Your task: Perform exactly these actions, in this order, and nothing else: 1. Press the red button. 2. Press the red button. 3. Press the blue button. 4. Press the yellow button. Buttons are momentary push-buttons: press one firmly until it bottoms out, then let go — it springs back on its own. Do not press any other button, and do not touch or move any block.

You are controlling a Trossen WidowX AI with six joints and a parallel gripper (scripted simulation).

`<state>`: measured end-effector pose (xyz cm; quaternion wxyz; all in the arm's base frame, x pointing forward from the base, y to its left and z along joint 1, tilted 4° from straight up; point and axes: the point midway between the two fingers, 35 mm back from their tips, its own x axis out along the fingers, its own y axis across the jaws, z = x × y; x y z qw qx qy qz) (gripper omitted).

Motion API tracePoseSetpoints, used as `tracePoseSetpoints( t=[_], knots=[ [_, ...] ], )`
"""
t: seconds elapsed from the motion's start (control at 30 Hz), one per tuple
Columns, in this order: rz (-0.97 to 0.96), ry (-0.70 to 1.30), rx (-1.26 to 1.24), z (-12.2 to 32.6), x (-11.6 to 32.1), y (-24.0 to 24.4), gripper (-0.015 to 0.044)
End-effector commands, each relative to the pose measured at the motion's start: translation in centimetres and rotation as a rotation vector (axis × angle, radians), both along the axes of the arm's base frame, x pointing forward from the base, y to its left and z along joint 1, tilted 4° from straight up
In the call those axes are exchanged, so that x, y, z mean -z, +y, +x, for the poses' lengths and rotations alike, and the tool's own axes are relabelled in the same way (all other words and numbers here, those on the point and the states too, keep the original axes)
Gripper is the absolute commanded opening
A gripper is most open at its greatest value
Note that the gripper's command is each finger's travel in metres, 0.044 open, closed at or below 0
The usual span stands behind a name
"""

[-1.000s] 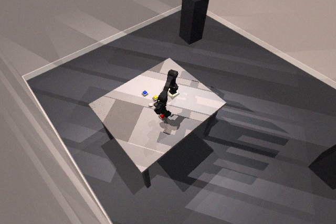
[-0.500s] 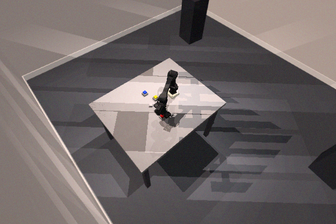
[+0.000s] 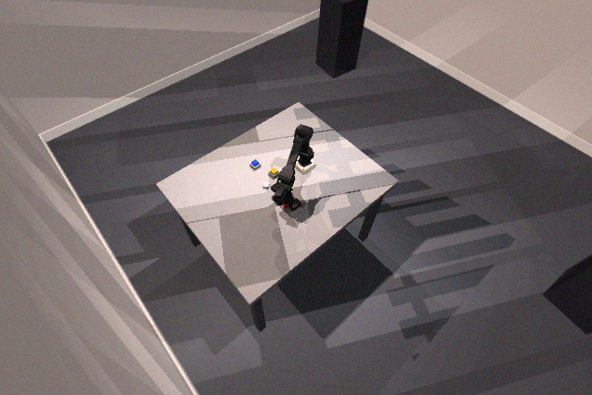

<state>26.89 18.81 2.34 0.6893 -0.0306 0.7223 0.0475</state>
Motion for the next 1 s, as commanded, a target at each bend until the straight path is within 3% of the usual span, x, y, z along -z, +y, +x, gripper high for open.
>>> tracePoseSetpoints(
  t=[0.0, 0.43, 0.6, 0.97],
  knots=[
    [-0.001, 0.008, 0.004, -0.2, 0.3, 0.0, 0.002],
    [-0.001, 0.008, 0.004, -0.2, 0.3, 0.0, 0.002],
    [-0.001, 0.008, 0.004, 0.0, -3.1, -0.1, 0.002],
    [-0.001, 0.008, 0.004, 0.0, -2.2, -0.1, 0.002]
  ],
)
